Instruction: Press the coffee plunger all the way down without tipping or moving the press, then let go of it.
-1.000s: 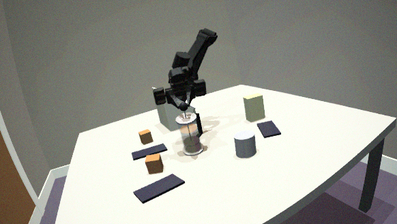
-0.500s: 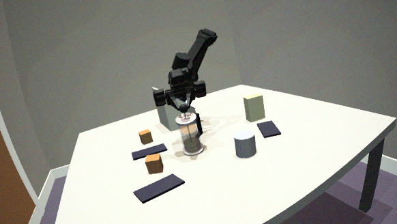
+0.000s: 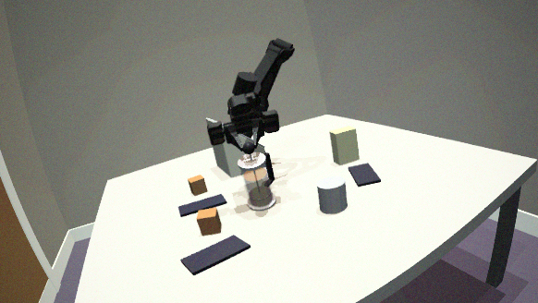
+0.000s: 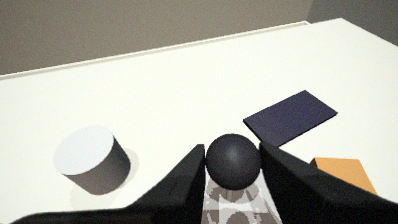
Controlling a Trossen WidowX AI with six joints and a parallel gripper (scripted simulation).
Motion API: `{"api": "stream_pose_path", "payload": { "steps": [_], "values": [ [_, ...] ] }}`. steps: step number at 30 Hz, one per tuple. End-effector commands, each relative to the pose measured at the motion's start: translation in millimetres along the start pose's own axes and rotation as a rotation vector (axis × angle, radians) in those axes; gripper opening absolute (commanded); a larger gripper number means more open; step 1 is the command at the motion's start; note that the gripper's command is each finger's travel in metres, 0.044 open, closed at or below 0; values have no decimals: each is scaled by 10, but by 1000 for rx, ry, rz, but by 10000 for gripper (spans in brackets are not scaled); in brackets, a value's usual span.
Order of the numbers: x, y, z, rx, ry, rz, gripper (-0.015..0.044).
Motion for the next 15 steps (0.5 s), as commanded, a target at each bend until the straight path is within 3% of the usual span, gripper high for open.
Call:
{"api": "stream_pose_path", "payload": {
  "steps": [1,15],
  "values": [
    [34,14,-68,12,24,6,117],
    [56,8,-54,12,24,6,117]
  ]
}}
Point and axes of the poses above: the point midway between the two fingers, 35 mm back from their tips, its own x axis out along the fingers, its own y axis across the jaws, z = x × y, the point moved 2 cm from there along -x, back along the fingers, and after that the axes turned 10 degrees about -x, right-handed, at the moved point
